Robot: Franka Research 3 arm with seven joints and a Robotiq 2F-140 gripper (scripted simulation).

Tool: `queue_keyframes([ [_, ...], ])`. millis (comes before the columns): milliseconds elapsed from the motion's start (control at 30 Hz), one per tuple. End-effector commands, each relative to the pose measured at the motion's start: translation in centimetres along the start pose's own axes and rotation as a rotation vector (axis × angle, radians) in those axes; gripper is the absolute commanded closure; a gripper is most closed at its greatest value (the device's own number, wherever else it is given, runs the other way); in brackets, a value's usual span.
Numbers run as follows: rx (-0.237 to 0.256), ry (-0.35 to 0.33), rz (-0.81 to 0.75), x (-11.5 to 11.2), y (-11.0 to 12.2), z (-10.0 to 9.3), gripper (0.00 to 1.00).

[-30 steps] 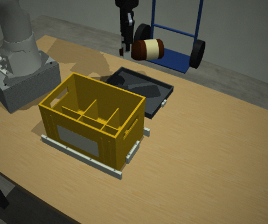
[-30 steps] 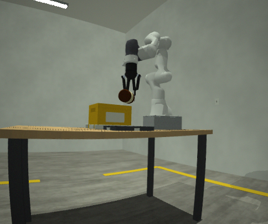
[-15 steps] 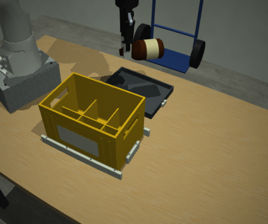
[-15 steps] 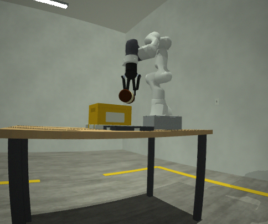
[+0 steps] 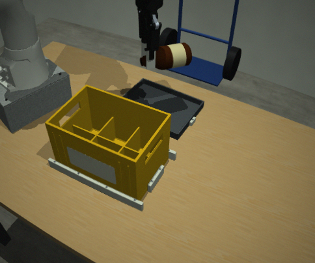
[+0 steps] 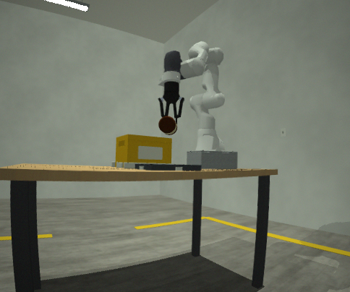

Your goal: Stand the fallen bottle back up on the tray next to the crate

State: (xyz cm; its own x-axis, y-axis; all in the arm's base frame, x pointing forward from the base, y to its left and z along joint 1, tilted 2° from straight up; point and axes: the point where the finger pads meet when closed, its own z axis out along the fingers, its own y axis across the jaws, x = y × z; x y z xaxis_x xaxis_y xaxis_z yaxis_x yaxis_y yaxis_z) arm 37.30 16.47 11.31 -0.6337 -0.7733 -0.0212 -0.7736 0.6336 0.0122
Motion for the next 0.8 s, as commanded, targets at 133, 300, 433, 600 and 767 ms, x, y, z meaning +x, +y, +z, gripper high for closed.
queue_keyframes([
  [133,0.001,-0.006,-0.110,-0.18,-0.16,-0.12,1.00],
  [300,0.001,-0.006,-0.111,-0.18,-0.16,-0.12,1.00],
  [433,0.001,-0.006,-0.111,-0.18,-0.16,-0.12,1.00],
  [600,0.001,-0.006,-0.111,-0.18,-0.16,-0.12,1.00],
  [767,0.001,-0.006,-0.111,-0.18,-0.16,-0.12,1.00],
])
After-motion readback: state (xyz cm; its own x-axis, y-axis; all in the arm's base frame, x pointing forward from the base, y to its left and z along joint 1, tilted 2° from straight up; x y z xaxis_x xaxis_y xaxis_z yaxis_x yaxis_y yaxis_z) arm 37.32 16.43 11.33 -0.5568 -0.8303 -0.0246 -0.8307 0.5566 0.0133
